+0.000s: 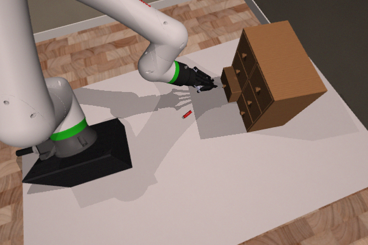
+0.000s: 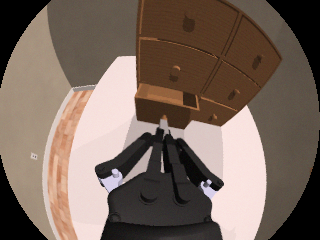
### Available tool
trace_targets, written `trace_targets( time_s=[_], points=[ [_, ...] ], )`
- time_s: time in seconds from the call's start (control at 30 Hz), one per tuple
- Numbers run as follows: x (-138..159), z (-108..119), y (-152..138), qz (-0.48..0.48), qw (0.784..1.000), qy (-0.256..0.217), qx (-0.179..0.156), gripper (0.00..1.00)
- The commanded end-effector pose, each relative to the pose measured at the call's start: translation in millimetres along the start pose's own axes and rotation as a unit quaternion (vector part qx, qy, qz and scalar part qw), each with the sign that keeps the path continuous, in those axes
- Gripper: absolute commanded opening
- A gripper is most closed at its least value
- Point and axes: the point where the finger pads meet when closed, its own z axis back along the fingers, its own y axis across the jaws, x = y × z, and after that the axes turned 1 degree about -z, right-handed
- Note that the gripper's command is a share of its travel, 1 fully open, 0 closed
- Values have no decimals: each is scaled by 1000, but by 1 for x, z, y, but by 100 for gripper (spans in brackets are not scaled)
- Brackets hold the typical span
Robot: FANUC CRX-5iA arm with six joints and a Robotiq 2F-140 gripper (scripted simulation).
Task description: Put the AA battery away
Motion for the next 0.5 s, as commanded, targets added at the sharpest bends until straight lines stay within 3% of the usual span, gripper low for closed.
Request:
trace_targets(
  time_s=[0.0, 0.47],
  points=[
    [-5, -6, 0, 0, 1000, 0, 0, 0],
    [-17, -20, 0, 0, 1000, 0, 0, 0]
  ],
)
